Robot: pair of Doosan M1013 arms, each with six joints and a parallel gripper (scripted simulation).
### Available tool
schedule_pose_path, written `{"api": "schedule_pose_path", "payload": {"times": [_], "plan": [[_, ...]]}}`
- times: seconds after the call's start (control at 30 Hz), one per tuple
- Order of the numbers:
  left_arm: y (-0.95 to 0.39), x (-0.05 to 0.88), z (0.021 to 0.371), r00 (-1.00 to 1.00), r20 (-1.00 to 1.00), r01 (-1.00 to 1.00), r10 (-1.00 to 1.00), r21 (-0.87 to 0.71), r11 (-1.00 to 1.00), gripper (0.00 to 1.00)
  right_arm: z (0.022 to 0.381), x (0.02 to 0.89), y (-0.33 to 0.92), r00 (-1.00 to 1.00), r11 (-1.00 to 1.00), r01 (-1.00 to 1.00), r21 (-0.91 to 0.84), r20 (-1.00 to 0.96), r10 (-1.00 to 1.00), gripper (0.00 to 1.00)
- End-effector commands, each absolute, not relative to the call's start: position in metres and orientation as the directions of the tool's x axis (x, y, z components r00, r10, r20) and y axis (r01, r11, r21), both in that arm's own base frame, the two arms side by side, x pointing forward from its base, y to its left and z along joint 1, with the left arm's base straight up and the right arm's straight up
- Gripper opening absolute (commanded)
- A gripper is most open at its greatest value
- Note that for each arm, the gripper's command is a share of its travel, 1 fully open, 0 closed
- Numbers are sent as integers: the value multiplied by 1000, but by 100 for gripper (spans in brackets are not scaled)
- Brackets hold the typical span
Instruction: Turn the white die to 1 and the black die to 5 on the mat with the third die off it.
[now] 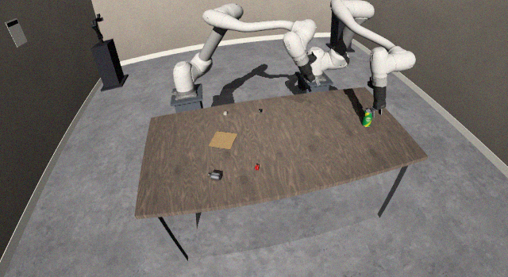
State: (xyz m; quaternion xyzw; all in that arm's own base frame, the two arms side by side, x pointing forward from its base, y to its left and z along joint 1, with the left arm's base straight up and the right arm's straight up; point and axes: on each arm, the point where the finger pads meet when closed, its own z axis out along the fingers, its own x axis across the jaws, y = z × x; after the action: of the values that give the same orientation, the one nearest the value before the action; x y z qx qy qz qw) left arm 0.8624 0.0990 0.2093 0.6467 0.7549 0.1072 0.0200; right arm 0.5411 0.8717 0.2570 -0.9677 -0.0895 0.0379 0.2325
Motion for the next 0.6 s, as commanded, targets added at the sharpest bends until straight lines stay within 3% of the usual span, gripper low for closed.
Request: {"api": "schedule_pose_path", "payload": {"times": [0.0,0.2,0.57], "plan": [[140,841,205,-207,110,969,972,160,189,100,259,541,872,981,-875,156,-458,-31,191,100],[201,802,196,-278,111,957,954,112,266,100,259,541,872,981,-875,156,-458,-31,191,100],[354,650,172,-512,110,852,852,-58,520,100,259,541,872,981,-875,156,-458,-31,191,100]]}}
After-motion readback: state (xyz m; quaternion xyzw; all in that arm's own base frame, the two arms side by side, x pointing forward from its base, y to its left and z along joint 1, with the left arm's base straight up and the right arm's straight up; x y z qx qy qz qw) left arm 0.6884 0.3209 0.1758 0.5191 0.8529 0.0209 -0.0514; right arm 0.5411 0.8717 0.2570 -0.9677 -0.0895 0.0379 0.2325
